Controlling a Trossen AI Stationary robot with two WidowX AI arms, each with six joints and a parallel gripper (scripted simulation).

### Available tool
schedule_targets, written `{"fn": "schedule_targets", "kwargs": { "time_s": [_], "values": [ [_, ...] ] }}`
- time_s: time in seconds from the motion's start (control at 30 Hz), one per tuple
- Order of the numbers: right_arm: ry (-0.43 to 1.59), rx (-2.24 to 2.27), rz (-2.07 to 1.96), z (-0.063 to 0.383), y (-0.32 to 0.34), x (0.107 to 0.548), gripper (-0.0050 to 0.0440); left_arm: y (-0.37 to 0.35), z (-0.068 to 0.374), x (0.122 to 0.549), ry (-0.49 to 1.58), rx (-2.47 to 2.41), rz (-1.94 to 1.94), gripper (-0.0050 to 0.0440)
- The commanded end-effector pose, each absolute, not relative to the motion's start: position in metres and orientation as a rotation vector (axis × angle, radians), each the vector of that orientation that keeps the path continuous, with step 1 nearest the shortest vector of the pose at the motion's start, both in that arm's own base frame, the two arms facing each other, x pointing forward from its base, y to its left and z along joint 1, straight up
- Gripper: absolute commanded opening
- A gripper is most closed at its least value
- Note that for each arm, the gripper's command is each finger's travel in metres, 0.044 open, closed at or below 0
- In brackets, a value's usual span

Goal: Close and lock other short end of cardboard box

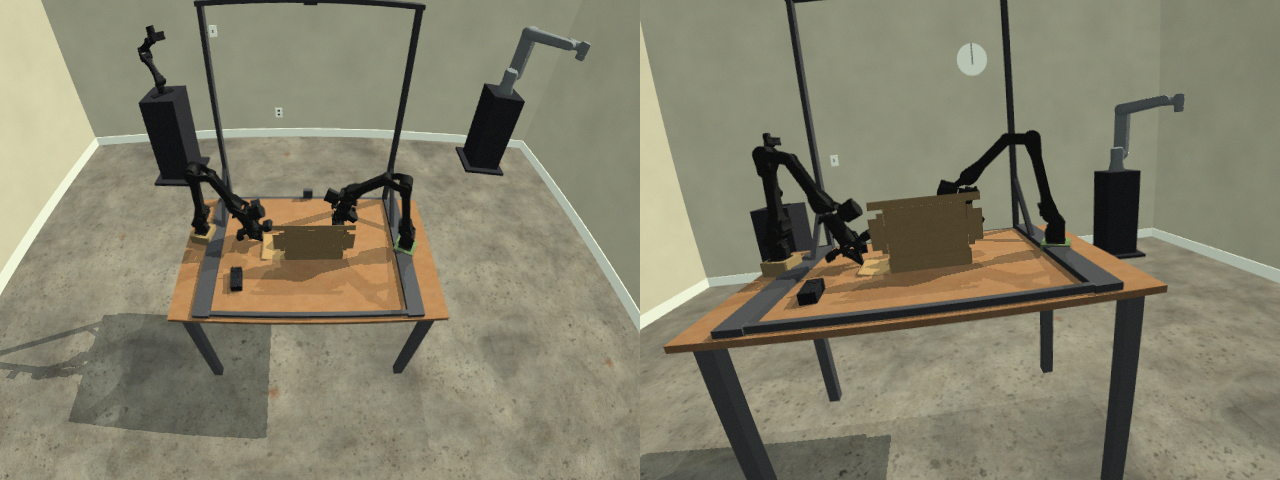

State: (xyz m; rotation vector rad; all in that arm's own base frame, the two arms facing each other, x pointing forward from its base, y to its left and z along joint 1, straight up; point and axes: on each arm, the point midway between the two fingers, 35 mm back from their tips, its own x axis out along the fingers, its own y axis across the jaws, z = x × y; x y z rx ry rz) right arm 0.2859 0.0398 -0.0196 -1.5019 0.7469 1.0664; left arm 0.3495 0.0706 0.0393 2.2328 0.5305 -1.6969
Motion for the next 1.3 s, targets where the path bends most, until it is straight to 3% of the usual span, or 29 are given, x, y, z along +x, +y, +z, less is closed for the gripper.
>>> {"fn": "schedule_targets", "kwargs": {
  "time_s": [0.0, 1.27],
  "values": [
    [0.726, -1.509, 1.038, -0.01, 0.041, 0.295, 0.0, 0.07, 0.043, 0.352, 0.521, 2.245, -1.681, 0.0005],
    [0.726, -1.509, 1.038, 0.015, 0.045, 0.309, 0.0, 0.07, 0.043, 0.352, 0.519, 2.244, -1.681, 0.0005]
  ]
}}
